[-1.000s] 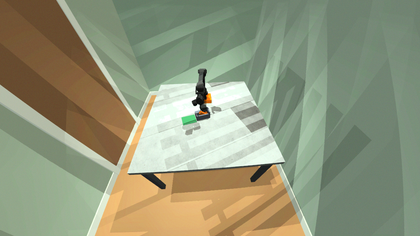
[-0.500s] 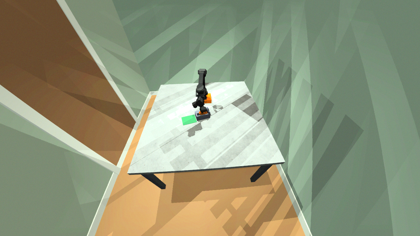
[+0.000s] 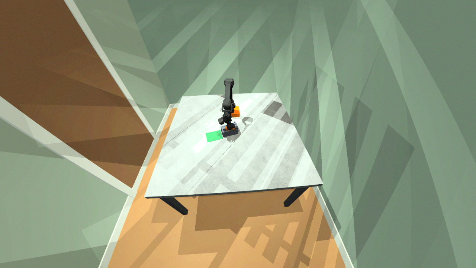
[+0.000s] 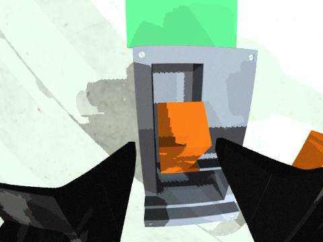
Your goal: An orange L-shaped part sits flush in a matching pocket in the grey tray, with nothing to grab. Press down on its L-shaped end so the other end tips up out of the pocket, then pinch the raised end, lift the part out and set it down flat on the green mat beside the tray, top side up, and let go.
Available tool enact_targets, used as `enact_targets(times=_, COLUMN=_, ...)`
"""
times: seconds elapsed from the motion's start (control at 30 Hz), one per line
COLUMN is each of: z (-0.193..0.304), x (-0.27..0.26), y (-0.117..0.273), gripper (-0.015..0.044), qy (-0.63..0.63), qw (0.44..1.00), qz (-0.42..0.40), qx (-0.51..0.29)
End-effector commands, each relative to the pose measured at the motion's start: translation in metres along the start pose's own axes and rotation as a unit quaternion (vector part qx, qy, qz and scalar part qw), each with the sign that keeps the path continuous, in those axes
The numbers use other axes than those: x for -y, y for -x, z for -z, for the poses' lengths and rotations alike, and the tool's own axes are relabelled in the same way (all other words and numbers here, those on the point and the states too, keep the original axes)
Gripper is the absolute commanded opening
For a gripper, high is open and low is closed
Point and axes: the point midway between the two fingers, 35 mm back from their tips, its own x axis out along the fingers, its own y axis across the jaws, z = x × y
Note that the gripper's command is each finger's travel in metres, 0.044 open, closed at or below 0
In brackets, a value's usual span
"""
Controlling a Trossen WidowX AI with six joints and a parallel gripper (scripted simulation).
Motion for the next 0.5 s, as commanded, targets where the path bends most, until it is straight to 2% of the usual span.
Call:
enact_targets(times=0.0, z=0.0001, x=0.0015, y=-0.0088, gripper=0.0280, qy=-0.002, qw=1.000, qz=0.003, qx=0.001)
enact_targets(times=0.2, z=0.0002, x=0.0020, y=-0.0143, gripper=0.0280, qy=-0.002, qw=1.000, qz=0.003, qx=0.001)
enact_targets(times=0.37, z=0.0003, x=0.0010, y=-0.0103, gripper=0.0149, qy=0.000, qw=1.000, qz=0.001, qx=0.000)
enact_targets(times=0.47, z=0.0003, x=0.0010, y=-0.0103, gripper=0.0129, qy=0.000, qw=1.000, qz=0.001, qx=0.000)
